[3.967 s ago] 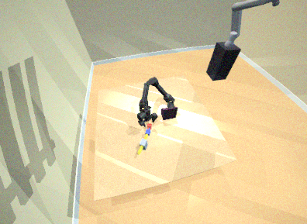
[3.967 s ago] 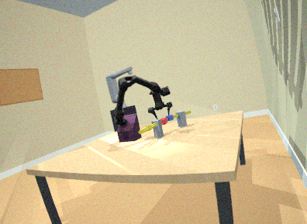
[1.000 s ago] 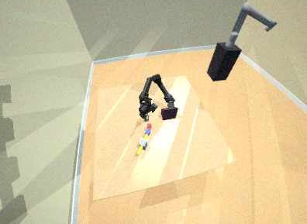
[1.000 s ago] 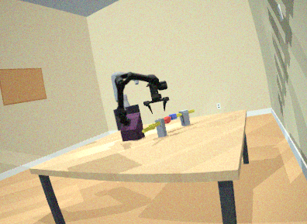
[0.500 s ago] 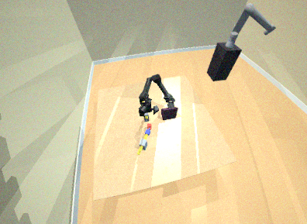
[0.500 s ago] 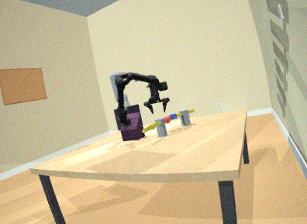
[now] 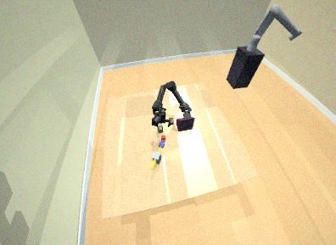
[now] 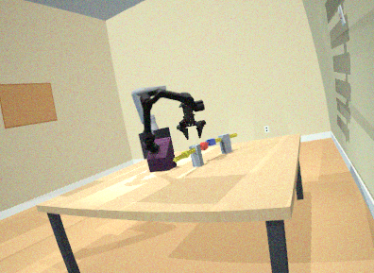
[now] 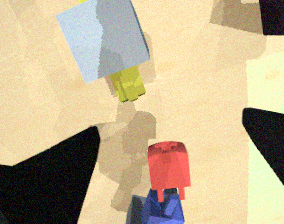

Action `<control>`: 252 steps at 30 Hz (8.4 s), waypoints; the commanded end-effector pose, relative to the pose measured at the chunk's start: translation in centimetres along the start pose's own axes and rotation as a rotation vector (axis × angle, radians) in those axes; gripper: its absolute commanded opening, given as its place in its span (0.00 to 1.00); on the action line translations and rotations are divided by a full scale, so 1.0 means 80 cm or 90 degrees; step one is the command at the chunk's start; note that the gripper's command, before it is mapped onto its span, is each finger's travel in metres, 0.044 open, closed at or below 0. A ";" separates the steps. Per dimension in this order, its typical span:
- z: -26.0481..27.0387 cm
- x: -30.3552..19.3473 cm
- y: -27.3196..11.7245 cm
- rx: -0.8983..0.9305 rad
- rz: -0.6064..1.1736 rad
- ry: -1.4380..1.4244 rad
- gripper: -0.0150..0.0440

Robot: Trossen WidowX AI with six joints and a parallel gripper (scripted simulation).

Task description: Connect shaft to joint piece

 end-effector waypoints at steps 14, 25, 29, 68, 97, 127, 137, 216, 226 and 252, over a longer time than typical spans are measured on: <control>0.001 0.000 0.098 0.004 -0.003 0.006 1.00; -0.004 -0.042 0.097 0.004 -0.001 0.006 1.00; -0.008 -0.062 0.097 0.004 -0.001 0.006 1.00; -0.013 -0.086 0.135 0.004 -0.002 0.007 0.56; -0.013 -0.086 0.135 0.004 -0.002 0.007 0.56; -0.013 -0.086 0.135 0.004 -0.002 0.007 0.56; -0.013 -0.086 0.135 0.004 -0.002 0.007 0.56; -0.008 -0.099 0.124 0.035 -0.129 -0.087 0.25; -0.008 -0.099 0.124 0.034 -0.128 -0.086 0.25; -0.008 -0.099 0.124 0.034 -0.128 -0.086 1.00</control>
Point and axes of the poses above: the point midway between the two fingers, 35 mm back from their tips, its own y axis out along the fingers, its own z axis across the jaws, x = y × z, the point moved 6 cm from there along -y, back along the fingers, and after that the axes turned 10 degrees about y, right-handed, at the moved point
